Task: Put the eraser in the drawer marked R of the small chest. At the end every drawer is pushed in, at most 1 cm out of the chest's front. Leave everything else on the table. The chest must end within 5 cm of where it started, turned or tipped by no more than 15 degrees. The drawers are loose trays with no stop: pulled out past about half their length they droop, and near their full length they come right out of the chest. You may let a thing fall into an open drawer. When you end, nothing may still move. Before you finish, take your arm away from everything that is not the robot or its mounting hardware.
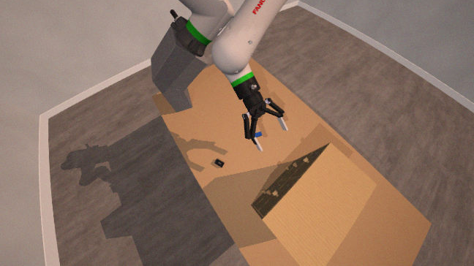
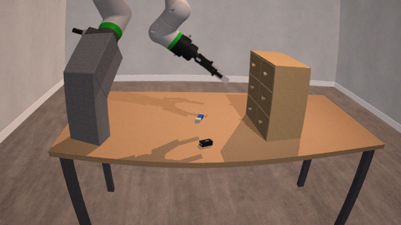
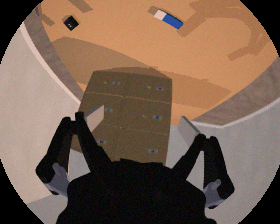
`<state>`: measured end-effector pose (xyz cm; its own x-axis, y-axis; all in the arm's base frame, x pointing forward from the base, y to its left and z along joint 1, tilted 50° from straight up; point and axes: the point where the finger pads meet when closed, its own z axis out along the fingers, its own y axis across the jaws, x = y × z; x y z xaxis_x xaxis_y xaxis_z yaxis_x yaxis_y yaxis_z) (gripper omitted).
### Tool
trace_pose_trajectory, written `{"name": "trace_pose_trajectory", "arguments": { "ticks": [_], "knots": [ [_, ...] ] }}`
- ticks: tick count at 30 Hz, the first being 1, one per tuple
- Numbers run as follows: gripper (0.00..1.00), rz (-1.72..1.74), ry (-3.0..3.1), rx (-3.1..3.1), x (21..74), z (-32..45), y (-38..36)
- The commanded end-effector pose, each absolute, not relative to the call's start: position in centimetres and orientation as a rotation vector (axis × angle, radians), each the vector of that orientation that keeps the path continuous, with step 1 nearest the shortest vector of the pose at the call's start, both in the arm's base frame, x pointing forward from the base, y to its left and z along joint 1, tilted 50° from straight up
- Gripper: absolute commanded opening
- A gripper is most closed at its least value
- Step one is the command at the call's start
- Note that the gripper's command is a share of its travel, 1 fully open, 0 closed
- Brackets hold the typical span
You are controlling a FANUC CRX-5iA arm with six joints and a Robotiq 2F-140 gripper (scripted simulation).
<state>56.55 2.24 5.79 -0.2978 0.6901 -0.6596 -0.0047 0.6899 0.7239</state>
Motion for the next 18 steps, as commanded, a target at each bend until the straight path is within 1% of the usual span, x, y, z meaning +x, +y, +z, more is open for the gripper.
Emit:
{"name": "trace_pose_trajectory", "arguments": {
  "ticks": [1,18],
  "knots": [
    [1.00,0.729,1.572,0.557,57.6,5.5,3.7],
    [1.00,0.691,1.481,0.584,58.7,5.2,4.1]
  ]
}}
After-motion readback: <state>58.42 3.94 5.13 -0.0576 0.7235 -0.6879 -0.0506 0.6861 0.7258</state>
